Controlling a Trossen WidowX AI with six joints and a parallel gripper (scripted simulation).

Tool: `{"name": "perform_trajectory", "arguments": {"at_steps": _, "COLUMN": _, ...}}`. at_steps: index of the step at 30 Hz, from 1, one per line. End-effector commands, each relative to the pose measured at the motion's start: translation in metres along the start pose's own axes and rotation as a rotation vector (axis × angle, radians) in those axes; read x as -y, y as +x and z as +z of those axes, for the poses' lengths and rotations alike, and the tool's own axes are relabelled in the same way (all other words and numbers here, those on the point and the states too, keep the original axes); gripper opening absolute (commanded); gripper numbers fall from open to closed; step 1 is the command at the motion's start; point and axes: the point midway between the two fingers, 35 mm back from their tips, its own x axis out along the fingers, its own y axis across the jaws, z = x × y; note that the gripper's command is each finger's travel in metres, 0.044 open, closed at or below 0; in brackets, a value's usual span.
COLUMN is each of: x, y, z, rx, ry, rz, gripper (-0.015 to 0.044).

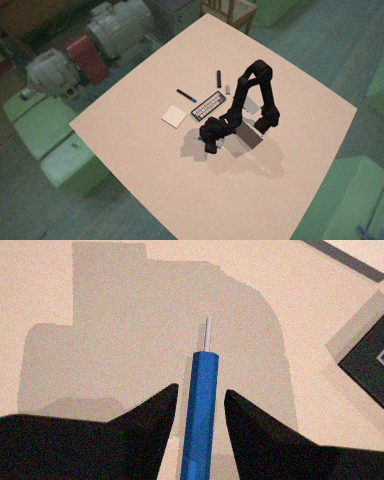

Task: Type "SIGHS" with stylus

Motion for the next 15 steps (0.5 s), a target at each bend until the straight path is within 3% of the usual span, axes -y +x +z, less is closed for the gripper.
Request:
{"name": "perform_trajectory", "arguments": {"at_steps": 1, "x": 0.0009, "y": 0.0033, "z": -0.0025, "rx": -0.002, "ry": -0.005, "rz": -0.005, "gripper": 0.015}}
{"name": "perform_trajectory", "arguments": {"at_steps": 7, "x": 0.001, "y": 0.0051, "z": -0.0036, "rx": -0.002, "ry": -0.005, "rz": -0.005, "gripper": 0.015}}
{"name": "perform_trajectory", "arguments": {"at_steps": 12, "x": 0.0002, "y": 0.0039, "z": -0.0026, "rx": -0.001, "ry": 0.0, "rz": 0.0, "gripper": 0.0019}}
{"name": "perform_trajectory", "arguments": {"at_steps": 15, "x": 0.0002, "y": 0.0039, "z": -0.0026, "rx": -0.001, "ry": 0.0, "rz": 0.0, "gripper": 0.0}}
